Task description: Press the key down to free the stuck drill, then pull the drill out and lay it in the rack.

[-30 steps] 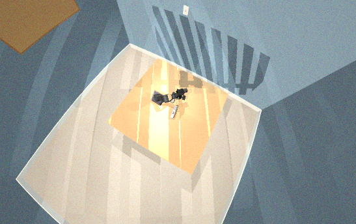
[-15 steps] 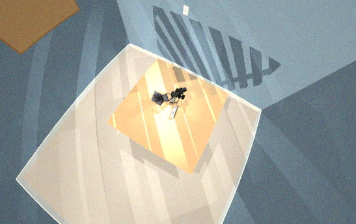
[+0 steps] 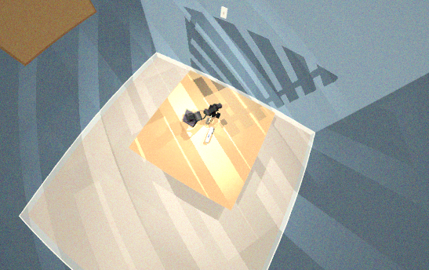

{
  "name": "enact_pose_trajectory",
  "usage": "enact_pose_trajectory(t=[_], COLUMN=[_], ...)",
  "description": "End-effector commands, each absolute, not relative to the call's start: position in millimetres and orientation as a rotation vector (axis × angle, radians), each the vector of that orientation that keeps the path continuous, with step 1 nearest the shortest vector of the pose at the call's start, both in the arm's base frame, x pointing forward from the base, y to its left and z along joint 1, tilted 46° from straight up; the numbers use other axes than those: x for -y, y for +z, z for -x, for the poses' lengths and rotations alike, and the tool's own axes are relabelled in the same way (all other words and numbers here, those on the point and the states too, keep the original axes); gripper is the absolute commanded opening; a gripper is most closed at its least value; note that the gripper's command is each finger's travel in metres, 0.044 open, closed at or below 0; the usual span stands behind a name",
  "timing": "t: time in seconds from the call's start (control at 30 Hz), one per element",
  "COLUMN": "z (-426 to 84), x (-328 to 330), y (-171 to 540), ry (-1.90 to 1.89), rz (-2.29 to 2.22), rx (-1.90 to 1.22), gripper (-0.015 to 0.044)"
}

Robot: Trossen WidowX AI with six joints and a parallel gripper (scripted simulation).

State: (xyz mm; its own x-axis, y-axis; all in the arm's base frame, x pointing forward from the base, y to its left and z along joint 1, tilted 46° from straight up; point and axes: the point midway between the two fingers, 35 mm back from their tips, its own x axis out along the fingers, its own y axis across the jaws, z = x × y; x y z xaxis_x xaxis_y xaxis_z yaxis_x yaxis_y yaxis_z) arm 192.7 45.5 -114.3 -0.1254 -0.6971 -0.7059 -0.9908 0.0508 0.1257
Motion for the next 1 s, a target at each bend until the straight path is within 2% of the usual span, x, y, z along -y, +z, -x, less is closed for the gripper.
enact_pose_trajectory(t=[0.0, 0.27, 0.97], z=[-184.7, -168.8, -166.2], x=[-47.8, -52.1, -32.7], y=[-112.3, -109.0, -127.0], ry=[0.837, 0.839, 0.838], rz=[1.682, 1.682, 1.683], rx=[-1.868, -1.869, -1.869], gripper=[0.0000, 0.0000, 0.0000])
